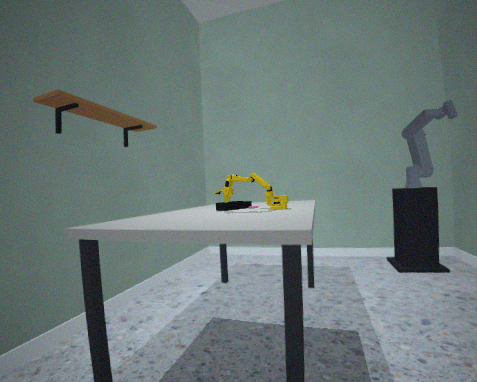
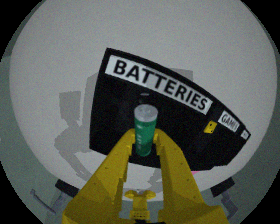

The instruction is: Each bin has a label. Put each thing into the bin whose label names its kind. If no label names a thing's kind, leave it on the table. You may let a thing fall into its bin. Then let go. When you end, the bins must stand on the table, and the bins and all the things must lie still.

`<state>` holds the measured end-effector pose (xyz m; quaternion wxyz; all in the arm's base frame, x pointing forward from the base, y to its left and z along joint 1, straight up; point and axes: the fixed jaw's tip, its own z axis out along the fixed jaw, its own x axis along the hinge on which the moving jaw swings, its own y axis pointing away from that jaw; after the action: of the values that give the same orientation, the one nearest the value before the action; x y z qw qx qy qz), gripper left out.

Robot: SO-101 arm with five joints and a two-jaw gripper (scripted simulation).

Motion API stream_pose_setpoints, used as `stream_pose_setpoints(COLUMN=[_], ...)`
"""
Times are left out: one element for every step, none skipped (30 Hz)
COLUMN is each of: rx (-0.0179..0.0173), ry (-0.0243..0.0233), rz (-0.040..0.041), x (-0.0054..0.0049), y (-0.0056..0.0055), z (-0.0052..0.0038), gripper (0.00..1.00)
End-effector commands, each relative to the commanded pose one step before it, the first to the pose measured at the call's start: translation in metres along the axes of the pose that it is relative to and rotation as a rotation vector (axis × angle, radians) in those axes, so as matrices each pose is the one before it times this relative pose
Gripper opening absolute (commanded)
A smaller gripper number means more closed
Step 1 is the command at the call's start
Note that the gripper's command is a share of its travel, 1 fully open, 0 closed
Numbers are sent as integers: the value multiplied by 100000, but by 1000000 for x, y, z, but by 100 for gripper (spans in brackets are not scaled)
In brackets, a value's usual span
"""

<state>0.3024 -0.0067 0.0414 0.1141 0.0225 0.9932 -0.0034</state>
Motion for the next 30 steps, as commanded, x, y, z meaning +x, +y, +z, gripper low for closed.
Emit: stream_pose_setpoints(rx=[122, 0, 1, 0, 0, 0, 0, 0, 0, 0, 0, 0, 0, 0, 0, 0, 0, 0, 0, 1, 0, 0, 0, 0, 0, 0, 0, 0, 0, 0], ry=[-8123, 0, 1, 0, 0, 0, 0, 0, 0, 0, 0, 0, 0, 0, 0, 0, 0, 0, 0, 1, 0, 0, 0, 0, 0, 0, 0, 0, 0, 0], rz=[1831, 0, 2, 0, 0, 0, 0, 0, 0, 0, 0, 0, 0, 0, 0, 0, 0, 0, 0, -1, 0, 0, 0, 0, 0, 0, 0, 0, 0, 0], x=[-10803, 1, 4, 14, 36, 66, 89, 117, 134, 149, 0, 0, 147, 140, 119, 84, 54, 26, 1, 3, 21, 44, 68, 104, 126, 145, 159, 0, 0, 157], y=[-2932, 0, -4, 0, 0, 0, 0, 0, 0, 0, 0, 0, -6, -1, -1, 0, 0, 0, 0, 3, 0, 0, 0, 0, -6, 0, -1, 0, 0, -1], z=[-14549, 12, 16, 95, 226, 374, 510, 623, 693, 722, 0, 0, 698, 621, 508, 372, 224, 94, 12, 16, 101, 225, 373, 509, 627, 704, 721, 0, 0, 703], gripper=[0, 0, 0, 0, 0, 0, 0, 0, 0, 0, 0, 0, 0, 0, 0, 0, 0, 0, 0, 0, 0, 0, 0, 0, 0, 0, 0, 0, 0, 0])
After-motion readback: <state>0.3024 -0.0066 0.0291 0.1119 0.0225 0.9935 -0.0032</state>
